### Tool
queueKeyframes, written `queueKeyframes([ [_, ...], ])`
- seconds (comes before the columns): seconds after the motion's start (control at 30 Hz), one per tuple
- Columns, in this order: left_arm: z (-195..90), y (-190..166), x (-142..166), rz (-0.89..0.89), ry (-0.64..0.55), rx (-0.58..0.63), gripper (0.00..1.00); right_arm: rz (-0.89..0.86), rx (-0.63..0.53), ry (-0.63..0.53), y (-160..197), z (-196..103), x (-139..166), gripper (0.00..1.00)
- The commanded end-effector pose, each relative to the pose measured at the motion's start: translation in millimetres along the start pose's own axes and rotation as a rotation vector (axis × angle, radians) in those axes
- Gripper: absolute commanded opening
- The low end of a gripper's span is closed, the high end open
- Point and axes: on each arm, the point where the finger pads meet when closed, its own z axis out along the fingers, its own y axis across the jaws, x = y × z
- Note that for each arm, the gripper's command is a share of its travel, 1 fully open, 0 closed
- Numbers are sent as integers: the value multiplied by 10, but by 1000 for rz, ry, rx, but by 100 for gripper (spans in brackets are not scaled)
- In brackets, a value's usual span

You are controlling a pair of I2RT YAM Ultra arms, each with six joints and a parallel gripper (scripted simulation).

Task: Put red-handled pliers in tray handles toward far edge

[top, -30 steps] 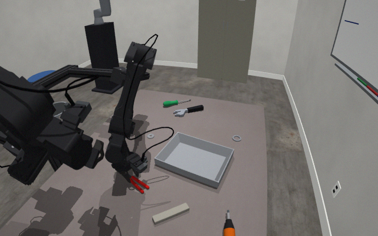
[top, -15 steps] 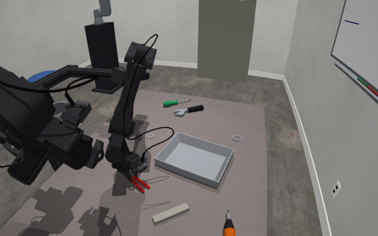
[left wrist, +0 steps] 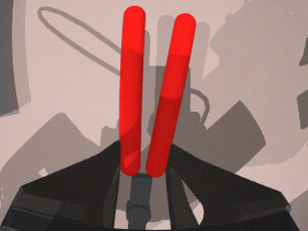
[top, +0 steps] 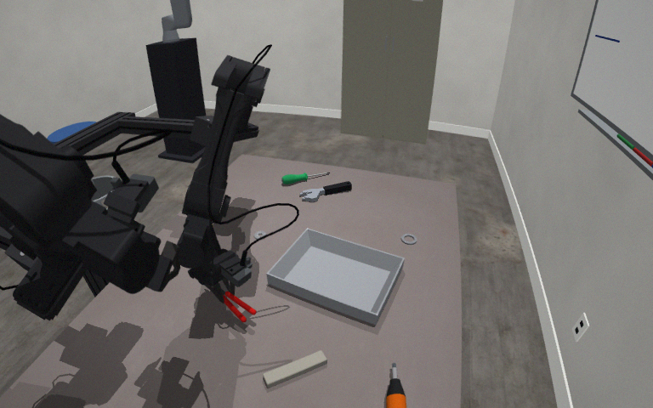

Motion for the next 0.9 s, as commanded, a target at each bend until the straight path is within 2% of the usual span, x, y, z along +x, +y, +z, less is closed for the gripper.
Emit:
queueKeyframes([
  [0.0, -187, -48, -116, -10, -32, 3, 22, -23, 33, -21, -71, -88, -76, 100],
  [0.13, -320, 21, -79, -5, -6, -23, 22, -23, 33, -21, -71, -88, -76, 100],
  [0.23, -384, 3, -276, -6, -53, 18, 22, -23, 33, -21, -71, -88, -76, 100],
  [0.33, -401, 273, -509, -20, -74, 28, 22, -14, 63, -11, -147, -123, -80, 100],
  [0.4, -401, 273, -509, -20, -74, 28, 22, -14, 63, -11, -147, -123, -80, 100],
  [0.6, -323, 1085, -864, -66, -57, 22, 22, 150, 199, 107, -481, 60, 10, 100],
  [0.73, -261, 1611, -1047, -110, -41, 4, 22, 199, 279, 119, -627, 163, -134, 100],
  [0.87, -219, 1966, -1154, -144, -23, -11, 22, 230, 349, 96, -719, 244, -336, 100],
])
